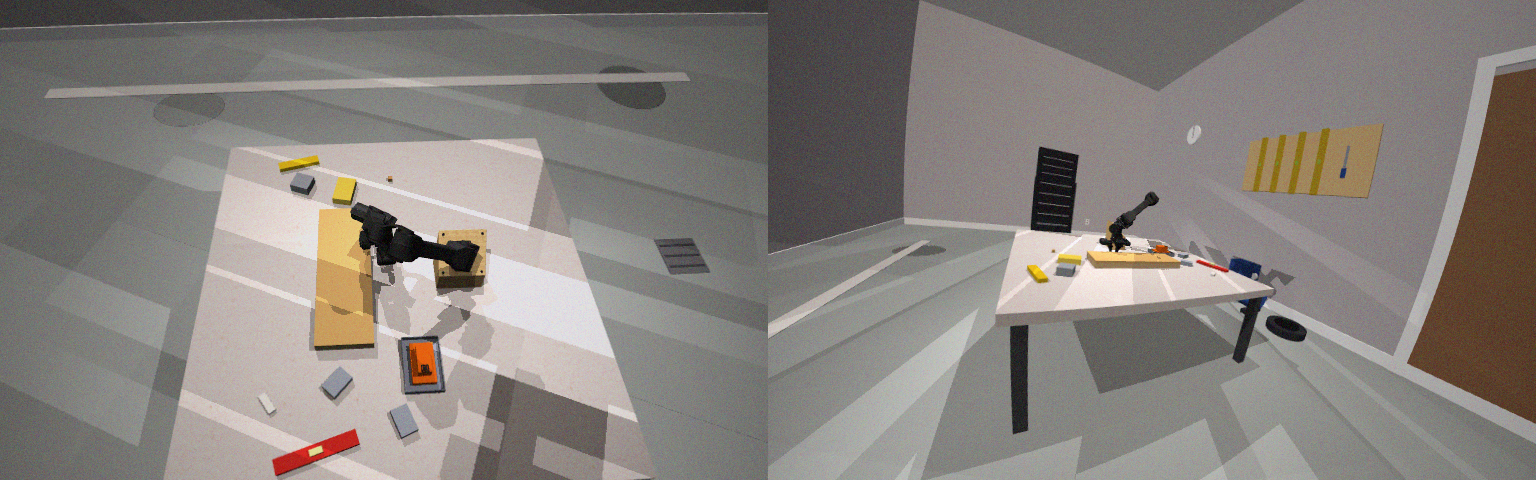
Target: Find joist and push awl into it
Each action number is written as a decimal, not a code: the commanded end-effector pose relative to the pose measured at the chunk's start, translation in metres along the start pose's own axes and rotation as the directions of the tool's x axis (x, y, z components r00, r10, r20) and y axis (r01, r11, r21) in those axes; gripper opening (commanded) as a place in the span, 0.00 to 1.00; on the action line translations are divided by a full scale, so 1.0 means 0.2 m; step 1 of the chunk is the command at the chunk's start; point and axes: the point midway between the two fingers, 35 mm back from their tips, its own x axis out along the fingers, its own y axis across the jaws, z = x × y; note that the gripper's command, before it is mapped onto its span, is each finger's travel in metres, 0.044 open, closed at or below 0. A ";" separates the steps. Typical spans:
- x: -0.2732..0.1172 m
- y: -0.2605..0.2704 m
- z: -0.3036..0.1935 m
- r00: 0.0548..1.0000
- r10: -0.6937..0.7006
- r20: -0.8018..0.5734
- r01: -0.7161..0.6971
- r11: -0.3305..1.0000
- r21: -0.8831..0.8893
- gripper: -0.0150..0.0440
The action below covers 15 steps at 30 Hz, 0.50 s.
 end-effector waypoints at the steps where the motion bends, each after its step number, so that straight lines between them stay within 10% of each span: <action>1: 0.00 0.00 0.00 1.000 0.005 0.004 -0.005 1.000 0.006 0.32; 15: -0.22 -0.02 0.02 1.000 -0.005 0.005 0.005 1.000 0.008 0.25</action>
